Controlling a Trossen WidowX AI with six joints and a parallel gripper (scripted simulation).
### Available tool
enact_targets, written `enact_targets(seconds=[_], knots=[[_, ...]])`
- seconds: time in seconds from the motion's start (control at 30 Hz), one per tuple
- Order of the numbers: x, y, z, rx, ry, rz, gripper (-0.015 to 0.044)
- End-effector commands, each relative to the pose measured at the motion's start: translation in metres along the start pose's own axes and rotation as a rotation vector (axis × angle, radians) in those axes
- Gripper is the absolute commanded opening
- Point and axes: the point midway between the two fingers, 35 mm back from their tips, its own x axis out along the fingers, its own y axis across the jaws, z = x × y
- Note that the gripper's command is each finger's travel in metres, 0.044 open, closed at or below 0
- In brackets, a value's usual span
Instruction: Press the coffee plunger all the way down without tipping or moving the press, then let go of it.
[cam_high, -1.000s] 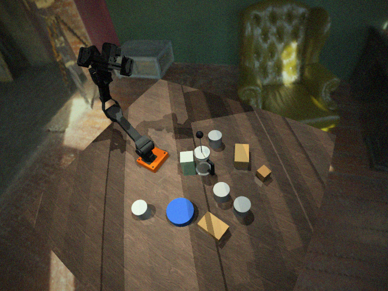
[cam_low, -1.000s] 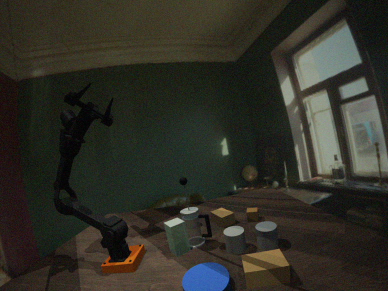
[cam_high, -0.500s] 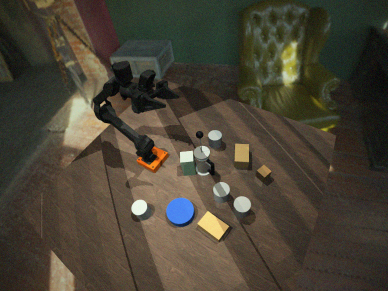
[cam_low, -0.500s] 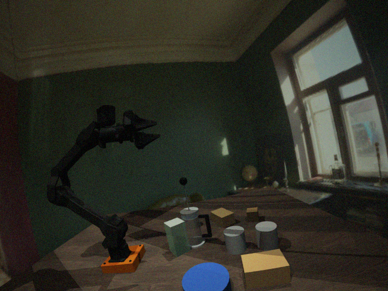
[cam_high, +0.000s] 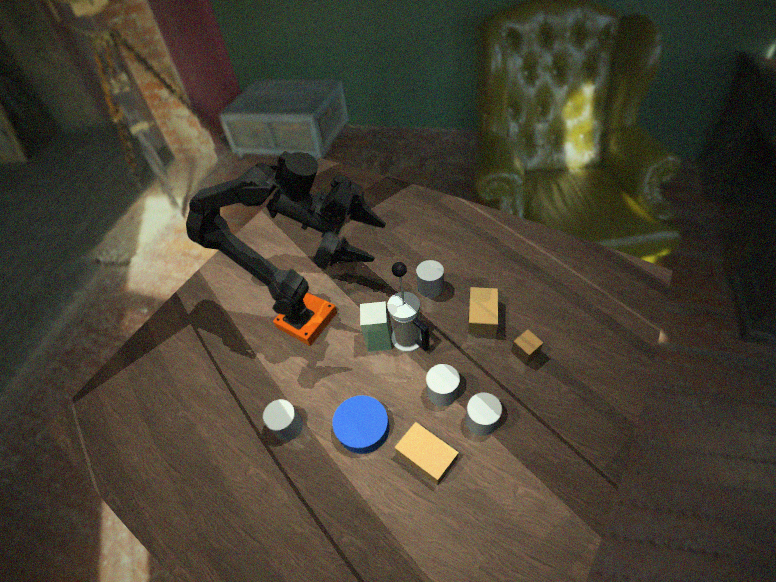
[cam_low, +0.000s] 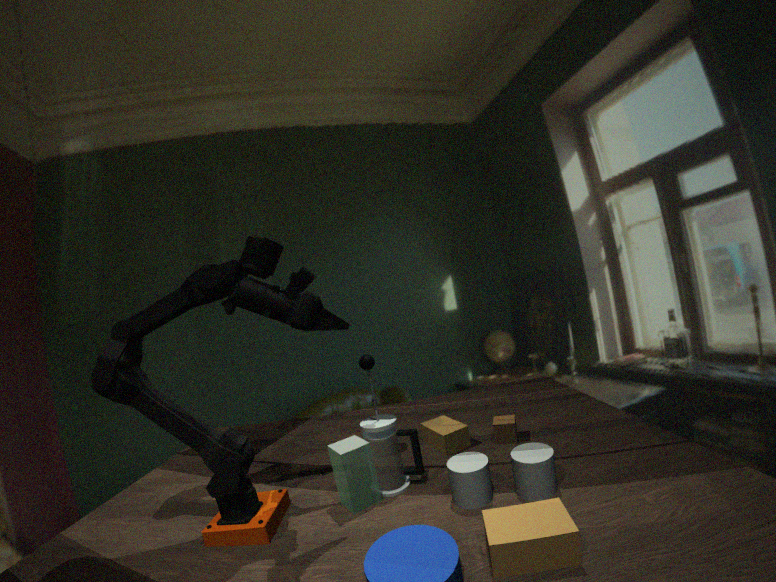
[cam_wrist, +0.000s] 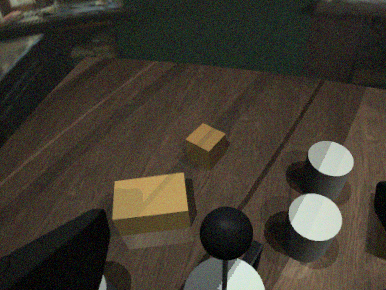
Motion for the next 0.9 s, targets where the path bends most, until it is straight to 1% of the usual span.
enact_targets(seconds=[0.0,0.13,0.87], knots=[[0.014,0.001,-0.024,0.008,0.014,0.006,0.044],[0.027,0.002,-0.045,0.008,0.014,0.007,0.044],[0.057,0.002,-0.044,0.007,0.011,0.008,0.044]])
